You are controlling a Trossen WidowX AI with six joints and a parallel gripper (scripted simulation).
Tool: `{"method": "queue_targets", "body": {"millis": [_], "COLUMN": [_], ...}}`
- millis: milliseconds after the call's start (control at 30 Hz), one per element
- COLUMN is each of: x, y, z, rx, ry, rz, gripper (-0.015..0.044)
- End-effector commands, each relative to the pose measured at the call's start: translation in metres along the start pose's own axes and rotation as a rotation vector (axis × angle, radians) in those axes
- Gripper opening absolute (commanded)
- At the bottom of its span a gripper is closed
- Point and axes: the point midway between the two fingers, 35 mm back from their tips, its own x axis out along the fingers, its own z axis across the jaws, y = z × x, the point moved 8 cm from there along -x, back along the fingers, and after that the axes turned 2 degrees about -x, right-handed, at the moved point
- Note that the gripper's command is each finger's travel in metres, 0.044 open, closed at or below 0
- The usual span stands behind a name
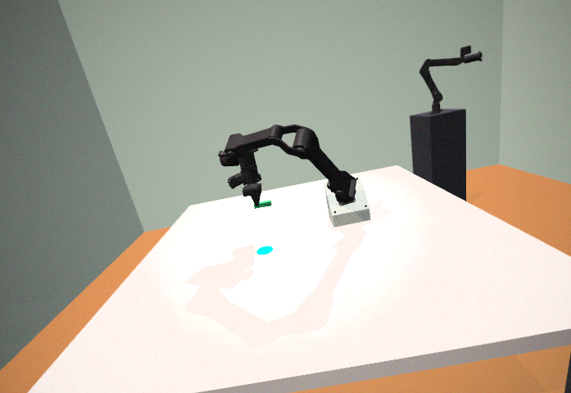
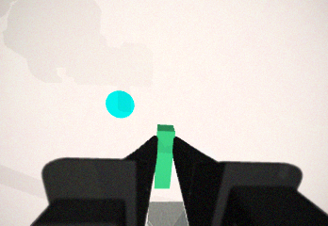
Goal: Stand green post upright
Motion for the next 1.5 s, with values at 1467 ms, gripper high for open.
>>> {"method": "queue_targets", "body": {"millis": [1467], "x": [0.008], "y": [-0.004], "z": [0.082], "rx": [0.424], "ry": [0.044], "rz": [0.004], "gripper": [0.0023]}}
